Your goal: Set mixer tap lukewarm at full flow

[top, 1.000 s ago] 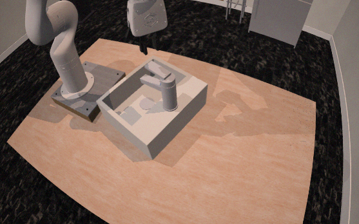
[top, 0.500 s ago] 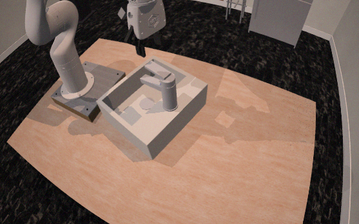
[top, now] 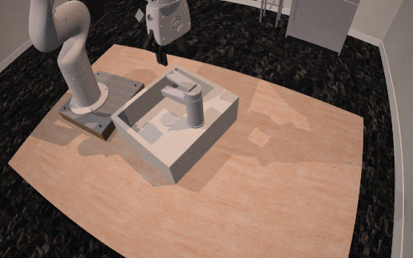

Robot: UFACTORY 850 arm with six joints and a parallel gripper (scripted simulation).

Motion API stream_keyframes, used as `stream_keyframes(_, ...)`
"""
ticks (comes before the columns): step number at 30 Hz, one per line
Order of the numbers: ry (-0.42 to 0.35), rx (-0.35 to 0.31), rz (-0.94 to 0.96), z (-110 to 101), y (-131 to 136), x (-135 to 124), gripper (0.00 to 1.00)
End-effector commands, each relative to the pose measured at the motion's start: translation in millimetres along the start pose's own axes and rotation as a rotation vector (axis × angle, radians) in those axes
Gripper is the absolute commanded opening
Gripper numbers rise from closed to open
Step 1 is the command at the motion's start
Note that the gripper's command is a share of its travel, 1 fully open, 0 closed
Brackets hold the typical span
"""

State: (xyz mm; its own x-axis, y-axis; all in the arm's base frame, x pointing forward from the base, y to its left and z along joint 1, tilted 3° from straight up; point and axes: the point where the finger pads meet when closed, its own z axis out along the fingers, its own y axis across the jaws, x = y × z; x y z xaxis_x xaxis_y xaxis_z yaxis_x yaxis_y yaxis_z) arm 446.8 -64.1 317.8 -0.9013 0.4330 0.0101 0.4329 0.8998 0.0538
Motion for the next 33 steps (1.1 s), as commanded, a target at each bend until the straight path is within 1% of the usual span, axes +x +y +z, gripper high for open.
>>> stream_keyframes(1, -0.002, -0.001, 0.000, -1, 0, -1, 0.71)
stream_keyframes(15, -0.002, -0.001, 0.000, 3, 0, -1, 0.71)
stream_keyframes(33, -0.002, -0.001, 0.000, 24, 0, -1, 0.71)
